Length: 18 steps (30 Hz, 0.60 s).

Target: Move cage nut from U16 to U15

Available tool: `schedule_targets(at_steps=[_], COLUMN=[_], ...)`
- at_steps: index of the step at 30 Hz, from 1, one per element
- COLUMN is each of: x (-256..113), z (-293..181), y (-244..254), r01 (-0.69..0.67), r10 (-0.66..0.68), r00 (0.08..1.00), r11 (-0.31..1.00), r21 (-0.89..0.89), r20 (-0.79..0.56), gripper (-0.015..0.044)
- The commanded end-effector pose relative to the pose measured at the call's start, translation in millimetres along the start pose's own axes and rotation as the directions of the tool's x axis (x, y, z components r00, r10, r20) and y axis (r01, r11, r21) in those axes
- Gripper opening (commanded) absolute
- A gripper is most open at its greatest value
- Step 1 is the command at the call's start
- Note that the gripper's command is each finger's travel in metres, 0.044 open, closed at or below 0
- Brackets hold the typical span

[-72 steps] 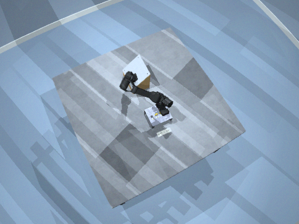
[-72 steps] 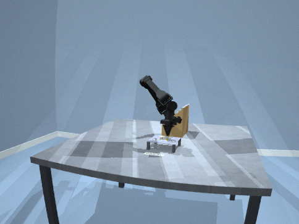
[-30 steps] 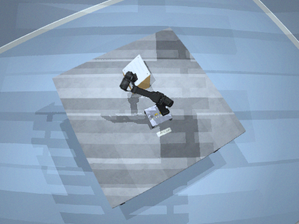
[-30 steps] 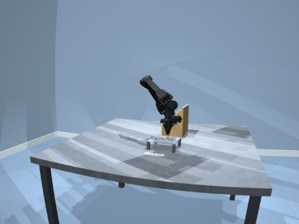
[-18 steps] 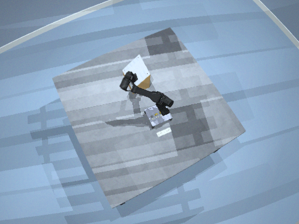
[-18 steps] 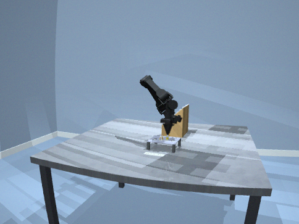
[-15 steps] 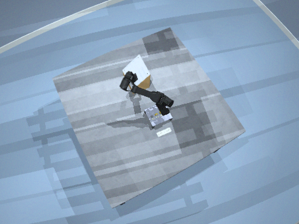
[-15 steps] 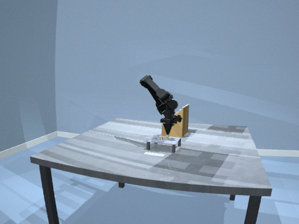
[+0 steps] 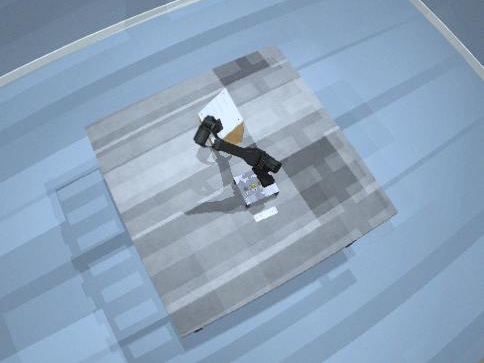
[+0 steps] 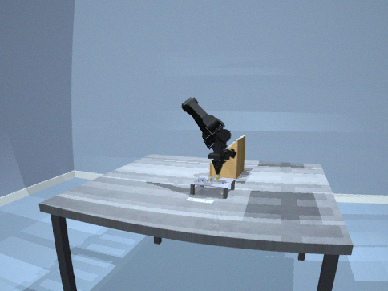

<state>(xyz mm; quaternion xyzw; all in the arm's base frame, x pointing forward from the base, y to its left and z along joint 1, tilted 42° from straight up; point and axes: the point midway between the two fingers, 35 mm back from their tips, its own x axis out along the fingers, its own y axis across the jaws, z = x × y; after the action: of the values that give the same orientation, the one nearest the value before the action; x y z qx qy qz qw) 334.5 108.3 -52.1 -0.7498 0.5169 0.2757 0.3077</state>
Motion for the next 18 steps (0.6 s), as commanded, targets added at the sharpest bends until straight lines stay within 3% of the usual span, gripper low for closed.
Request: schedule_targets(at_steps=[1, 18], x=[-1.3, -4.7], z=[0.5, 0.5], y=[-0.2, -0.9], r01=[-0.001, -0.001], r10=[0.001, 0.001], r00=[1.0, 1.0], r11=[1.0, 1.0], r21=[0.004, 0.004], r20=[0.005, 0.005], gripper=[0.0029, 0.0029])
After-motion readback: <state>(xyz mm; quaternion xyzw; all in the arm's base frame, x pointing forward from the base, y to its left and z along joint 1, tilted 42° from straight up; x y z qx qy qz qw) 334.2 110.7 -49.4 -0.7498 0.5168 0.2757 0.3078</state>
